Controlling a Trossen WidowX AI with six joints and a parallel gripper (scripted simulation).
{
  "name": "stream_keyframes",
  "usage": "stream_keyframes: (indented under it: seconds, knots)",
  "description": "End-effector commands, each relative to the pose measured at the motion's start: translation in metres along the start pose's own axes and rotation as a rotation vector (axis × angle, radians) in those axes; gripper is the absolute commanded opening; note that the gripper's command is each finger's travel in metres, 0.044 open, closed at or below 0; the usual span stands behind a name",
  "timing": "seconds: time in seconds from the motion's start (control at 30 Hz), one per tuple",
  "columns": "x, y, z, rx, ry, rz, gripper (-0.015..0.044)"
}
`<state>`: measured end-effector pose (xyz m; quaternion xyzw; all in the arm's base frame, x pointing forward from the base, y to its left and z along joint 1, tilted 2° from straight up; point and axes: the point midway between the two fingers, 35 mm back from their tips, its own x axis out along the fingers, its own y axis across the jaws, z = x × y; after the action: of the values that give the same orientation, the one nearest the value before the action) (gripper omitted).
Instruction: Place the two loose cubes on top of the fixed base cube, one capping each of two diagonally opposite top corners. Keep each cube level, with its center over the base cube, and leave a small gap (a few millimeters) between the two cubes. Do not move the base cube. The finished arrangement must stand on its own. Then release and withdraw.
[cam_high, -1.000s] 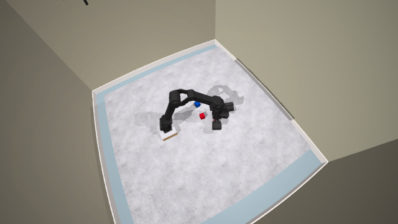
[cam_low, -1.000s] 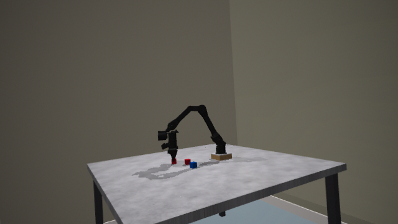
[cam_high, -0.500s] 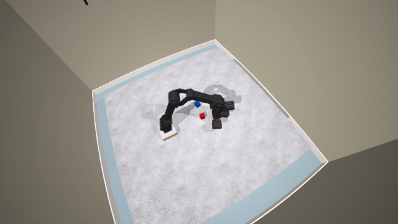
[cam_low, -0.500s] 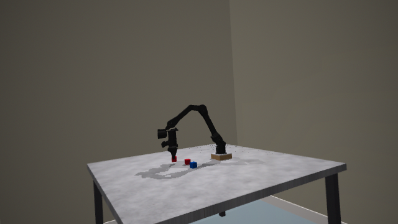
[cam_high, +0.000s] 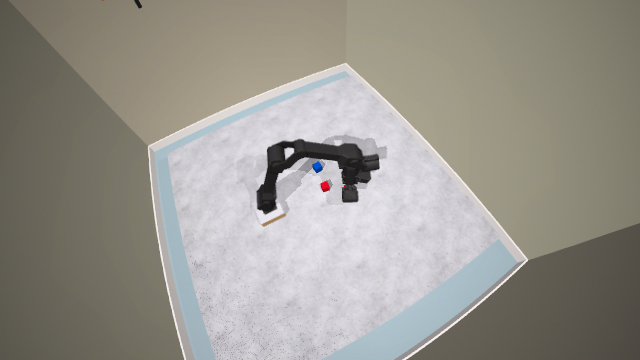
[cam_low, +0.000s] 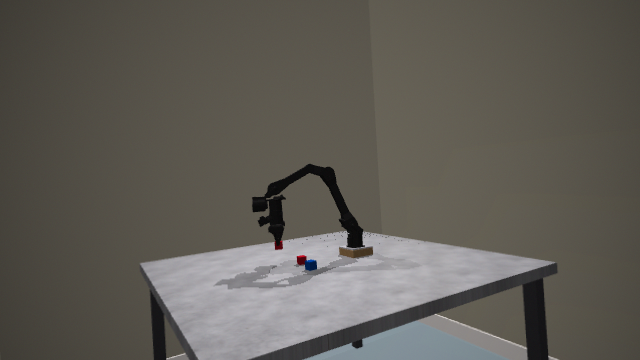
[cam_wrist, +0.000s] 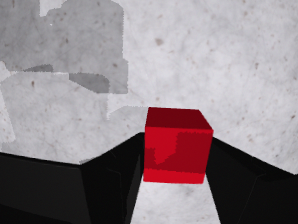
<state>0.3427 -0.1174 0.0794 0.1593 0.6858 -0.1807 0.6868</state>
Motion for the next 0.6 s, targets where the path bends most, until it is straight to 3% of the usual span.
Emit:
stream_keyframes:
  seconds: [0.0,0.57]
  knots:
    - [-0.014,0.0,0.001,0.004,-0.01,0.005,0.0105]
    - [-0.045,0.007,-0.007,0.005,-0.009,0.007,0.0105]
